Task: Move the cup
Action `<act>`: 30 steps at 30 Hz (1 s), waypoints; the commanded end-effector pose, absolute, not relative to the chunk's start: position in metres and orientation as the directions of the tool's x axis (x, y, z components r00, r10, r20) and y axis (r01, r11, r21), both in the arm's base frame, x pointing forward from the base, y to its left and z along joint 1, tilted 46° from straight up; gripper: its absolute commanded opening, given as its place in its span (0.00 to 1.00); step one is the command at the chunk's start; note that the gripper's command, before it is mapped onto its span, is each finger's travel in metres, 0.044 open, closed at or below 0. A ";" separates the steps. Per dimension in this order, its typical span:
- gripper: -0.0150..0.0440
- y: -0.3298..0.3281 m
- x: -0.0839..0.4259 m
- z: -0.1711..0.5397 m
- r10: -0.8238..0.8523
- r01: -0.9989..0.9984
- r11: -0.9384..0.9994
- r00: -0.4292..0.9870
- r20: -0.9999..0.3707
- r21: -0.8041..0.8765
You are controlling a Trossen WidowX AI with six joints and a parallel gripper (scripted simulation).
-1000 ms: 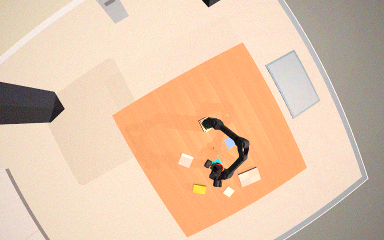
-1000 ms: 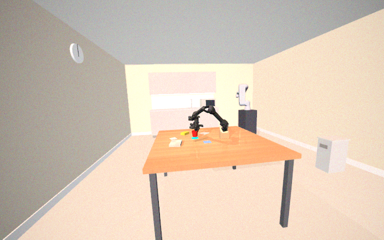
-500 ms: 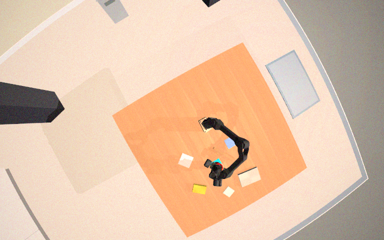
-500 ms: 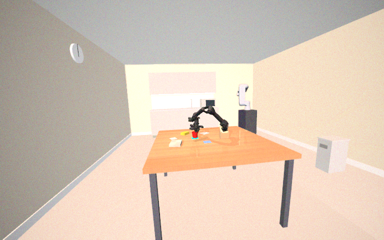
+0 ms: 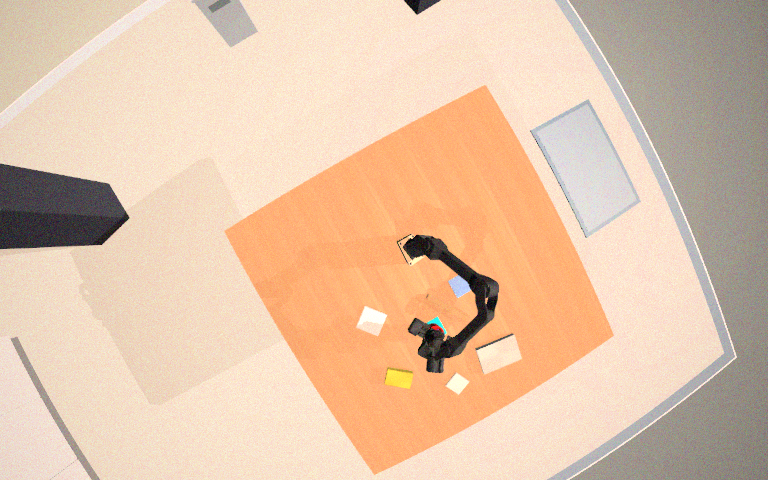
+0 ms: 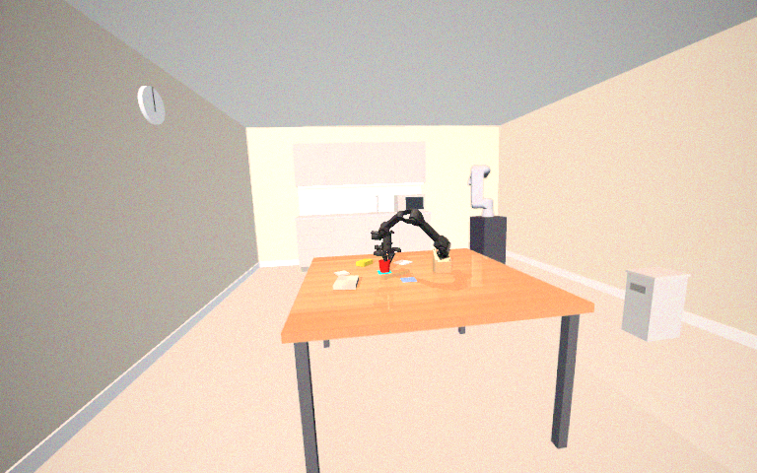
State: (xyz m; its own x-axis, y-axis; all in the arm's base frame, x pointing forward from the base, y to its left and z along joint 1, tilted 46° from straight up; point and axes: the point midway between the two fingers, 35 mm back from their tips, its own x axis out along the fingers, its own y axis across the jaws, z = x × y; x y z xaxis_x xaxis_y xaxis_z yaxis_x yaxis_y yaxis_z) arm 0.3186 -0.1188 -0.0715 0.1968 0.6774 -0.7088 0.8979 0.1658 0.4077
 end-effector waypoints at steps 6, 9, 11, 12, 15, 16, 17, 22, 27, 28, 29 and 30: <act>0.47 -0.124 0.318 -0.067 0.677 0.898 0.166 0.196 -0.709 0.407; 0.47 -0.128 0.317 -0.063 0.678 0.899 0.165 0.196 -0.709 0.406; 0.47 -0.130 0.316 -0.061 0.678 0.899 0.164 0.196 -0.709 0.405; 0.47 -0.131 0.316 -0.060 0.678 0.899 0.164 0.195 -0.709 0.405; 0.47 -0.135 0.315 -0.056 0.678 0.900 0.163 0.195 -0.708 0.404; 0.47 -0.136 0.314 -0.055 0.679 0.900 0.163 0.195 -0.708 0.404; 0.47 -0.137 0.314 -0.054 0.679 0.900 0.163 0.195 -0.708 0.404; 0.47 -0.143 0.312 -0.048 0.680 0.901 0.161 0.194 -0.707 0.403; 0.47 -0.148 0.310 -0.042 0.681 0.902 0.160 0.194 -0.707 0.402; 0.47 -0.149 0.309 -0.041 0.681 0.902 0.160 0.194 -0.706 0.401; 0.47 -0.150 0.308 -0.040 0.681 0.902 0.160 0.194 -0.706 0.401; 0.47 -0.151 0.308 -0.038 0.681 0.902 0.159 0.193 -0.706 0.401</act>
